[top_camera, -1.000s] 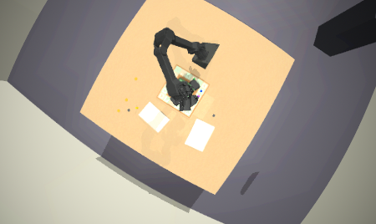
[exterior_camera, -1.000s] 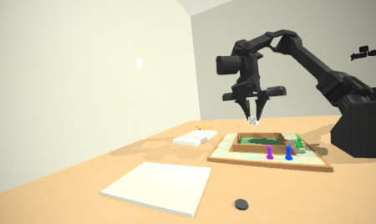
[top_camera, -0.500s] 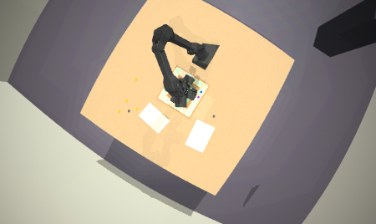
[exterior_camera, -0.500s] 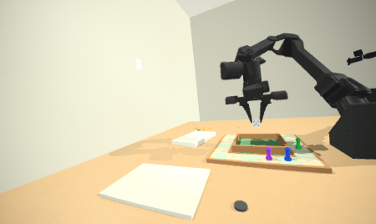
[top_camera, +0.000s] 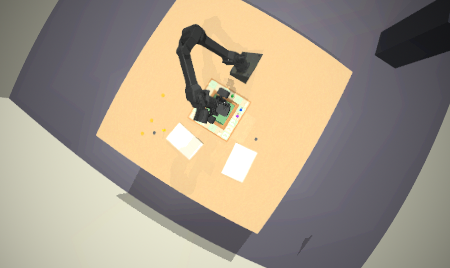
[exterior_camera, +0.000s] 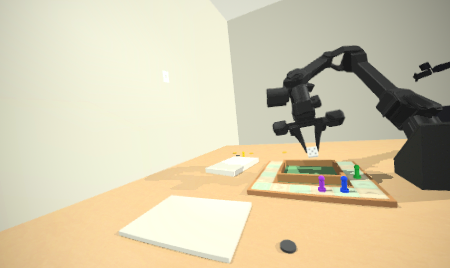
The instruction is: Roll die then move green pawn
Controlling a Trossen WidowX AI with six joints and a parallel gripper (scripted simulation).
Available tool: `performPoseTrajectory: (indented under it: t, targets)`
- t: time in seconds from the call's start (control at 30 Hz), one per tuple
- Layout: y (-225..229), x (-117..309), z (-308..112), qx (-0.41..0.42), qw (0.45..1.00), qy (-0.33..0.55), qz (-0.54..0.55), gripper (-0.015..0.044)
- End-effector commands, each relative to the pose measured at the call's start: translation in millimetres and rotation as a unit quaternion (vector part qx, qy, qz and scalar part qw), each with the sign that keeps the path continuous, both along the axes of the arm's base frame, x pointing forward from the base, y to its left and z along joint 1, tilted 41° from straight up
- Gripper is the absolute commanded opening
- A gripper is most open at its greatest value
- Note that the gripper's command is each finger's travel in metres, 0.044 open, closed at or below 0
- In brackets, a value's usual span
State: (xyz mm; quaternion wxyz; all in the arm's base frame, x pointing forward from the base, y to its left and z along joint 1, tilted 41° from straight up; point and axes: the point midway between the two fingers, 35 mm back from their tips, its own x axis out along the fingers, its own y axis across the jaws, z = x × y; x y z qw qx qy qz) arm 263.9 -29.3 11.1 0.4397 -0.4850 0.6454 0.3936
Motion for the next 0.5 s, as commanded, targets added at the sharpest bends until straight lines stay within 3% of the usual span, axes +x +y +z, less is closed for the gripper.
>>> performPoseTrajectory:
  t: [0.0, 0.3, 0.47]
  targets:
    - [0.3, -2.2, -0.3, 0.057, 0.998, -0.015, 0.000, 0.0000]
    - [-0.3, -1.3, -1.7, 0.187, 0.979, -0.077, 0.014, 0.0000]
    - [-0.3, 1.5, 7.0, 0.205, 0.974, -0.090, 0.018, 0.0000]
